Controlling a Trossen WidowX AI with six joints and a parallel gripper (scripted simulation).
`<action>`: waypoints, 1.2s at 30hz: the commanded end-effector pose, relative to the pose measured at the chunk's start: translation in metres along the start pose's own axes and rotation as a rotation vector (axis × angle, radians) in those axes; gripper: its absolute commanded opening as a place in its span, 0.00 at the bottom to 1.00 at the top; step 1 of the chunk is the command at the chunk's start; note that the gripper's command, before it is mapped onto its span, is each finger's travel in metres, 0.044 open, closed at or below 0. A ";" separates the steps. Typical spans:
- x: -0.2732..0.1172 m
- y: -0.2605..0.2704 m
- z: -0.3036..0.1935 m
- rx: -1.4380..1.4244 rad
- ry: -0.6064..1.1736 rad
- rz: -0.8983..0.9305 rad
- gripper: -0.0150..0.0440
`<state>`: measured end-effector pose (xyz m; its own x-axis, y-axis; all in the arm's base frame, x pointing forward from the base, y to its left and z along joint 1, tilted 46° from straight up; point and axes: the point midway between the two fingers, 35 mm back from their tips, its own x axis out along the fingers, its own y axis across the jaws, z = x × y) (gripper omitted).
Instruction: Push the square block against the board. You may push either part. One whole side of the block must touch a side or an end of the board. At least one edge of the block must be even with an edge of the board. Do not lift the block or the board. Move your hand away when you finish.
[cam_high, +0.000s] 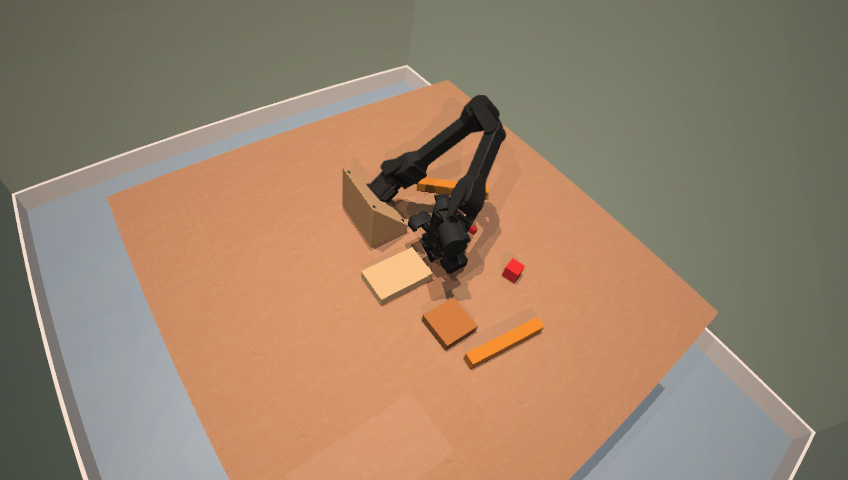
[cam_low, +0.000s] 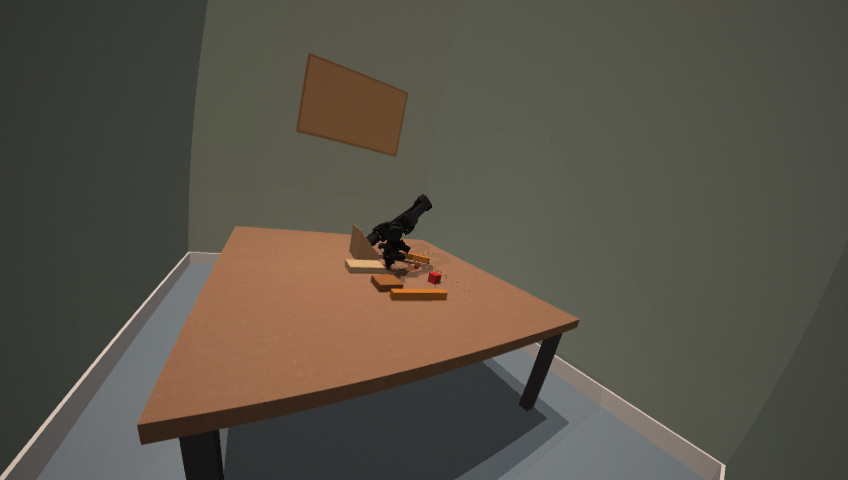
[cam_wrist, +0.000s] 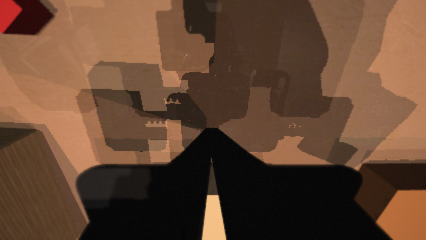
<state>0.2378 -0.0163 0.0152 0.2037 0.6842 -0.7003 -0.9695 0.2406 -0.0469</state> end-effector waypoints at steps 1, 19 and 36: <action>0.000 0.001 0.008 0.003 -0.004 -0.001 0.25; -0.053 0.001 0.021 0.003 -0.006 0.001 0.25; -0.057 0.012 -0.014 0.362 0.006 0.001 0.25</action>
<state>0.2185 -0.0567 0.0533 0.2096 0.6805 -0.7021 -0.9006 0.4140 0.1325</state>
